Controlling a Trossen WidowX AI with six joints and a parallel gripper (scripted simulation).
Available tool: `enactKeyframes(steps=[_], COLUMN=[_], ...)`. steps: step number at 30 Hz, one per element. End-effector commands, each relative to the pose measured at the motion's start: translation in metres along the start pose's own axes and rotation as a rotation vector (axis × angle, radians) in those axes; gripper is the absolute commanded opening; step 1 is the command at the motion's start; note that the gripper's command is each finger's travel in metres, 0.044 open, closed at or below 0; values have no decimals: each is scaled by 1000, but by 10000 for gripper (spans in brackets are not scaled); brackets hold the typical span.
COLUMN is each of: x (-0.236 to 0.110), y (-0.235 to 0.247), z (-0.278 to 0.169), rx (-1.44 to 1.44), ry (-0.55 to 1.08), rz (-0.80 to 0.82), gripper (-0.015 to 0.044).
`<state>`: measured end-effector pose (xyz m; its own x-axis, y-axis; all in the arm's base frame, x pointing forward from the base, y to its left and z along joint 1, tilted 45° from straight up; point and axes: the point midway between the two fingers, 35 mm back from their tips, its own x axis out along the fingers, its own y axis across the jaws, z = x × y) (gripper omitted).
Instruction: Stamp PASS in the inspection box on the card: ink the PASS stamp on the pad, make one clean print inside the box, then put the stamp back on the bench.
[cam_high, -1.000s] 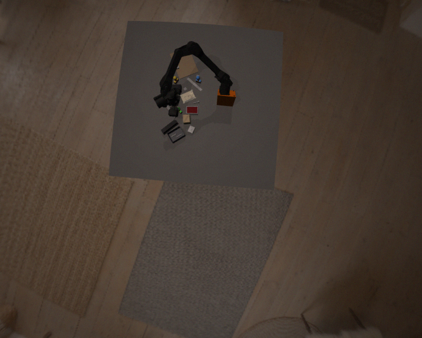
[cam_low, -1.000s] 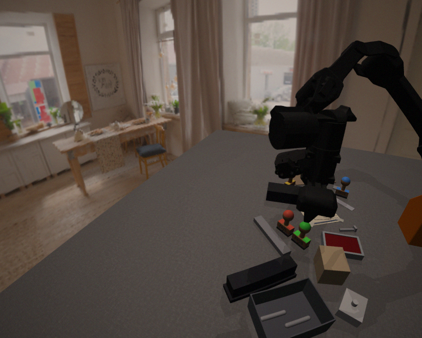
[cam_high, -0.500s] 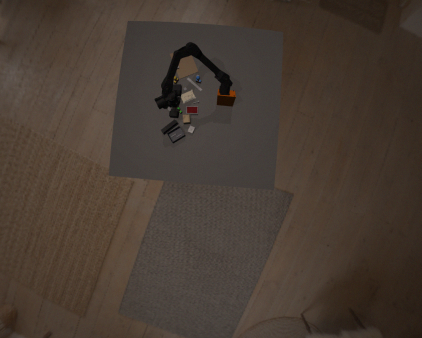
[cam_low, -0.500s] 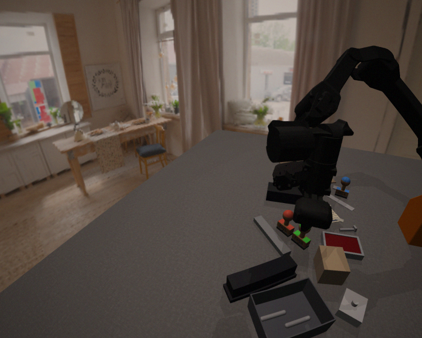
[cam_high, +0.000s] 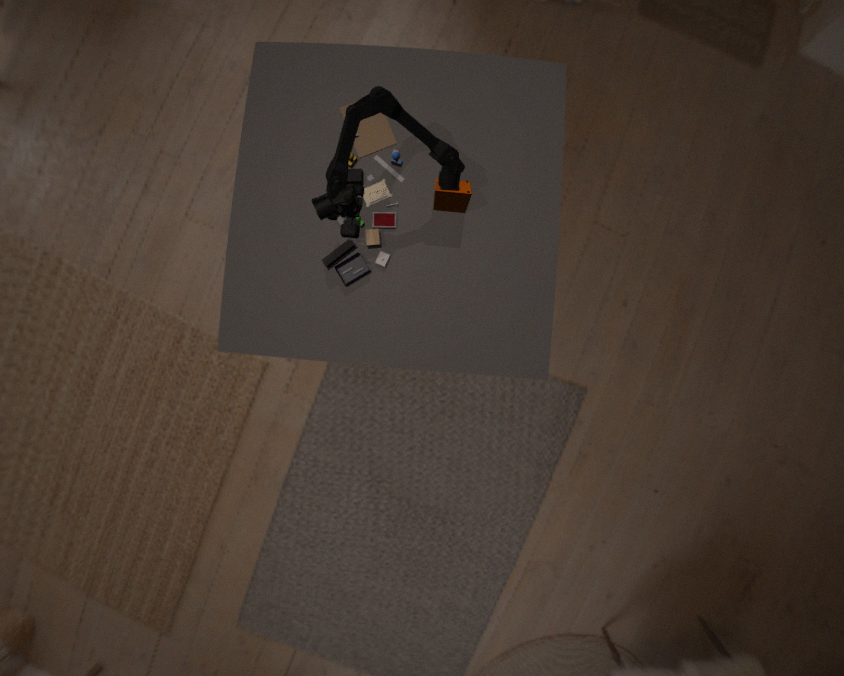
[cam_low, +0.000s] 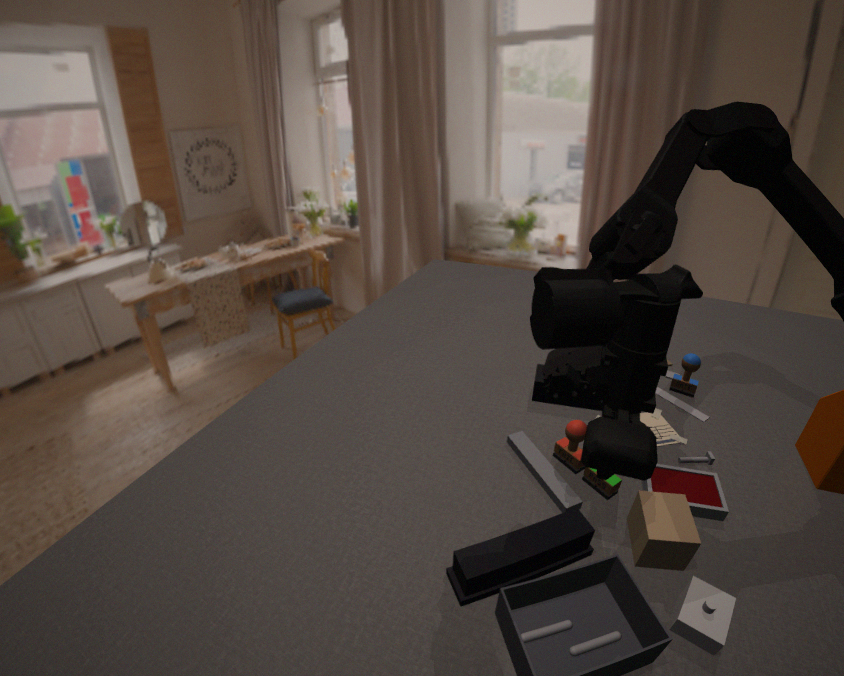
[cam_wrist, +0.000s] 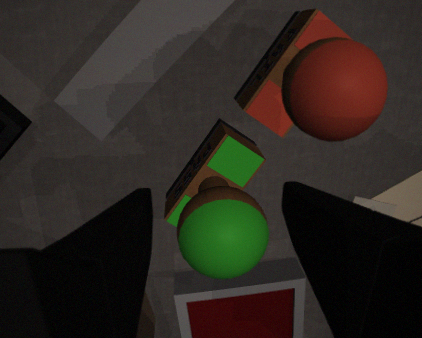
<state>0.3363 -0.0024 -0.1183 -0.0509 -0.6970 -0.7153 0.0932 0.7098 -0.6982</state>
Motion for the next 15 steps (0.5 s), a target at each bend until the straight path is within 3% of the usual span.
enactKeyframes(steps=[1, 10, 15], x=[8, 16, 14], y=[1, 0, -1], z=[-3, -4, -2], rx=[-14, -14, -1], ry=[4, 4, 4], rz=[-8, -9, -3], gripper=[214, 214, 181])
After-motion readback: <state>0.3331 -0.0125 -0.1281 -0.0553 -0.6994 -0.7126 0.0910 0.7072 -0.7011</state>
